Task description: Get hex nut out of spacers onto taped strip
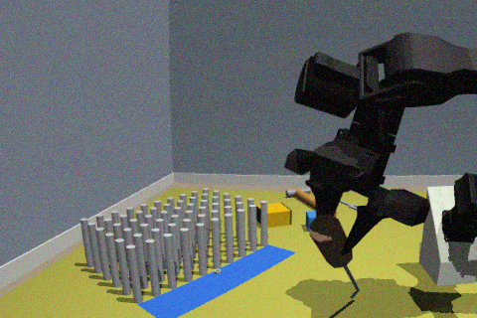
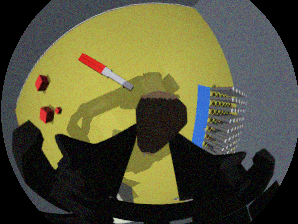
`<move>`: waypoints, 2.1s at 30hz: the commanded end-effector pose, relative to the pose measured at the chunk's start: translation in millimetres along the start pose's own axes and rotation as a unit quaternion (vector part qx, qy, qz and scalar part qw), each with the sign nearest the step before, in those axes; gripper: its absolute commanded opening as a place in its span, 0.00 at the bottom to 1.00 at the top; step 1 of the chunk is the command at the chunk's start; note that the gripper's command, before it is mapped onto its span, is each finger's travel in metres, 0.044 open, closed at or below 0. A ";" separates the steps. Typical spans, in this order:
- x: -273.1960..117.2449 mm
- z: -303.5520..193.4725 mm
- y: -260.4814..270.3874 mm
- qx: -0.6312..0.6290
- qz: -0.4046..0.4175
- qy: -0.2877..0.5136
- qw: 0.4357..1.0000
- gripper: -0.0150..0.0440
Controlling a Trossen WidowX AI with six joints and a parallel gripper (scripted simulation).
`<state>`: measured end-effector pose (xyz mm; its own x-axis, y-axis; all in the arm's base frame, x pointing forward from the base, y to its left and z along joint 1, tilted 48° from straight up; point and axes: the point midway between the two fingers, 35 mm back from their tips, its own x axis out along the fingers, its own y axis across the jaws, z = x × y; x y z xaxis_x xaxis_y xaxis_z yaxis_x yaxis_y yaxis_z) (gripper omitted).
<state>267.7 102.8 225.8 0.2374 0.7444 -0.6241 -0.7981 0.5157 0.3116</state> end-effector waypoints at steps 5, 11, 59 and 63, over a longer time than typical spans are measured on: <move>-4.6 10.0 5.2 0.099 0.020 -0.018 0.995 0.25; -7.3 16.9 10.2 0.181 0.040 -0.027 0.982 0.25; -6.7 37.9 135.3 0.734 0.252 0.177 0.606 0.25; -8.7 39.3 145.7 0.765 0.256 0.207 0.553 0.25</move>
<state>175.7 185.7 300.5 -0.1873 0.9592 -0.2117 0.7317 0.2800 0.6214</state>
